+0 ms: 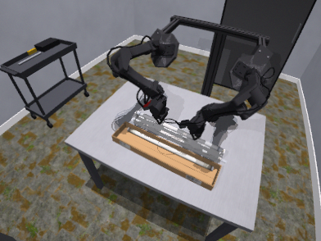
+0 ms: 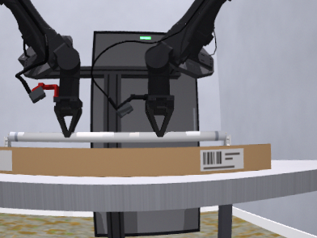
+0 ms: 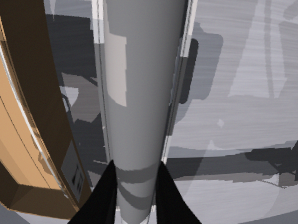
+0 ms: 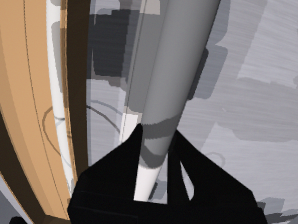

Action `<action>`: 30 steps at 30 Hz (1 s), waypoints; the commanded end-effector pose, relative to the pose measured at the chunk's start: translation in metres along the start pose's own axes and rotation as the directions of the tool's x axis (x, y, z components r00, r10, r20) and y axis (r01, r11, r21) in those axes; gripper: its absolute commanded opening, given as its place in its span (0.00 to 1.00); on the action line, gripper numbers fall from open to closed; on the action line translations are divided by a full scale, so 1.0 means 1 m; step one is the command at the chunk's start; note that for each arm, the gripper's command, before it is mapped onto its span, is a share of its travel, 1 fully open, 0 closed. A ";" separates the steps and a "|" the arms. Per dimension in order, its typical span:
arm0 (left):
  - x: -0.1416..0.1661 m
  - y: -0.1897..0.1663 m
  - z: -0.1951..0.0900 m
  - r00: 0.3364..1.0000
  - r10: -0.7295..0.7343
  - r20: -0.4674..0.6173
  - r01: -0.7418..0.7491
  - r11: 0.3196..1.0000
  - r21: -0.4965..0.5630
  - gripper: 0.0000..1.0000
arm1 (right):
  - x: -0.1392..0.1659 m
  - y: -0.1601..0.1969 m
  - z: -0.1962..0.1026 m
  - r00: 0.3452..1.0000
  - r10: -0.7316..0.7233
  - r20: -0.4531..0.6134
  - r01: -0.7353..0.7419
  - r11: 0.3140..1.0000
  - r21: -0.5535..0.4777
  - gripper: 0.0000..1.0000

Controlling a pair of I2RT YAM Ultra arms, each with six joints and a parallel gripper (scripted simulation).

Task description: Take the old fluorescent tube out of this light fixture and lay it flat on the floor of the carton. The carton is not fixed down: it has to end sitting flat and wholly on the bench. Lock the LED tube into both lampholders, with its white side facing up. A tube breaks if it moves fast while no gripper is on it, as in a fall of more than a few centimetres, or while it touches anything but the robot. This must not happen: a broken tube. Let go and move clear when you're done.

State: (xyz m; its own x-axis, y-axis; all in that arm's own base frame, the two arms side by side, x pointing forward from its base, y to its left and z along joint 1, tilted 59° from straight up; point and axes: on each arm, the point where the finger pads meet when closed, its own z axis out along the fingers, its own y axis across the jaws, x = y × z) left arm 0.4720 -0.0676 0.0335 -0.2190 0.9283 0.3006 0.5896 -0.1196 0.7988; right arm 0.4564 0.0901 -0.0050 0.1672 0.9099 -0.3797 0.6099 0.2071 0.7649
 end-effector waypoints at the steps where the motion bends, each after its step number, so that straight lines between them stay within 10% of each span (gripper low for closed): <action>1: -0.016 0.018 -0.006 0.998 -0.025 0.057 0.027 0.998 -0.048 0.11 | 0.010 -0.002 0.003 1.000 -0.008 -0.021 0.007 1.000 -0.005 0.11; 30: -0.017 0.022 0.006 0.998 -0.039 0.055 0.042 0.998 -0.052 0.11 | 0.011 -0.009 0.013 1.000 -0.019 -0.019 0.020 1.000 0.021 0.11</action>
State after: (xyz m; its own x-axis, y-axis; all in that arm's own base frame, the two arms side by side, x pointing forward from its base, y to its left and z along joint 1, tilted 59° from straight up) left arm 0.4792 -0.0641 0.0283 -0.2195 0.9282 0.3005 0.5896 -0.1193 0.7989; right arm 0.4636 0.0867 -0.0100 0.1672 0.9098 -0.3800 0.6097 0.2075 0.7650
